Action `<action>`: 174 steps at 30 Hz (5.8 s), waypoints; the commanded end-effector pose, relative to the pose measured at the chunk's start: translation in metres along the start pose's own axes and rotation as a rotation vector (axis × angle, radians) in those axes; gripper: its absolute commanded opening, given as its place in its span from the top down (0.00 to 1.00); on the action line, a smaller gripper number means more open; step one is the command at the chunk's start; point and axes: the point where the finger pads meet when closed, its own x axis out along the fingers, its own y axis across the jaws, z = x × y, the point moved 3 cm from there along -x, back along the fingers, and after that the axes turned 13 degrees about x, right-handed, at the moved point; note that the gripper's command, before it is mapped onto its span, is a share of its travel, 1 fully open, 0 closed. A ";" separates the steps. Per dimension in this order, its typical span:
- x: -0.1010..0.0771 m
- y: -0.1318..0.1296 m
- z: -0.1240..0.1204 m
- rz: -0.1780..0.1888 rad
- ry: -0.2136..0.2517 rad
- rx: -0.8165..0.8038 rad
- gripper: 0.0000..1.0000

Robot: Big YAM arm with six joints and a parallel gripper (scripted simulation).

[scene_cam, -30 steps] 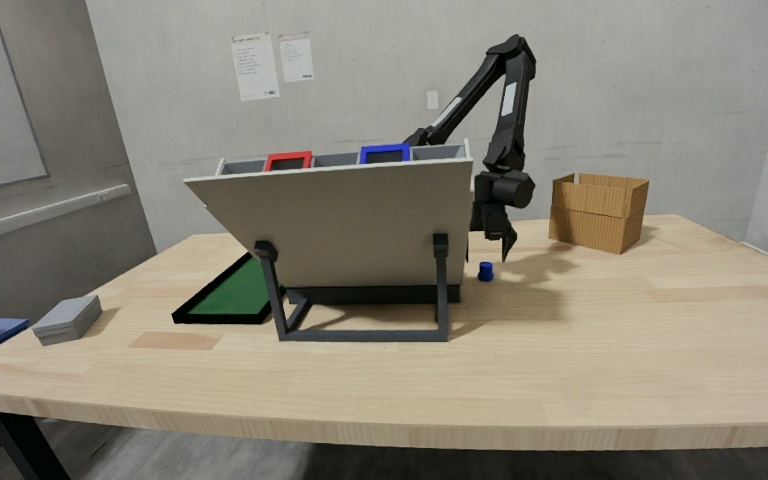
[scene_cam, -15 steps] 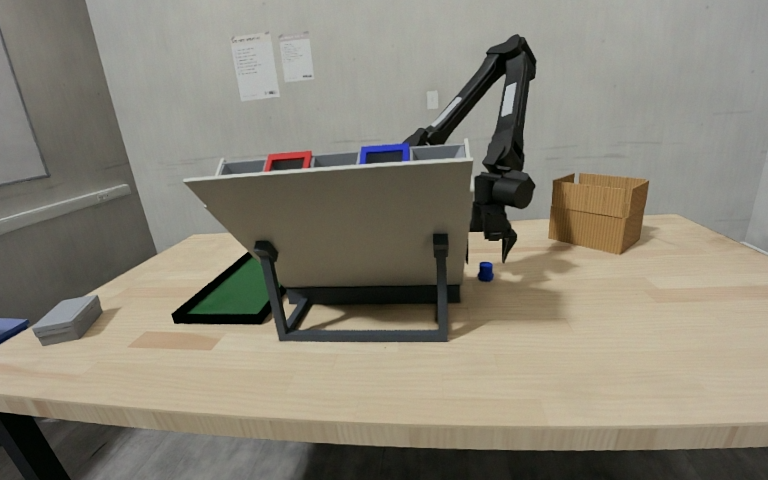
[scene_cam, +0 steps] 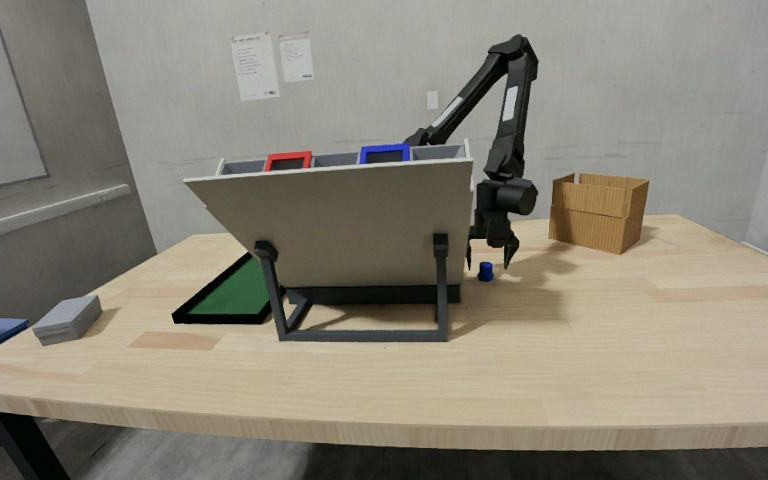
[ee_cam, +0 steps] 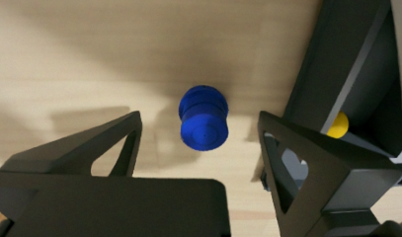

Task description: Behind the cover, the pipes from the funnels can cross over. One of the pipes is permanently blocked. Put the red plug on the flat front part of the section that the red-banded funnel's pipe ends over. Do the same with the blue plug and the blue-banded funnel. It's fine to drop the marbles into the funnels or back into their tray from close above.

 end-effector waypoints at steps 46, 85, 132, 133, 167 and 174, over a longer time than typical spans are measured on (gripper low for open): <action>0.007 0.000 0.000 0.013 -0.021 -0.012 1.00; -0.109 -0.001 0.000 0.019 -0.016 0.059 1.00; -0.110 -0.001 0.001 0.015 -0.002 0.033 1.00; -0.110 -0.001 0.001 0.016 -0.002 0.031 1.00; -0.114 0.005 0.009 0.006 0.019 0.049 1.00; -0.115 -0.012 0.003 0.005 0.023 0.051 1.00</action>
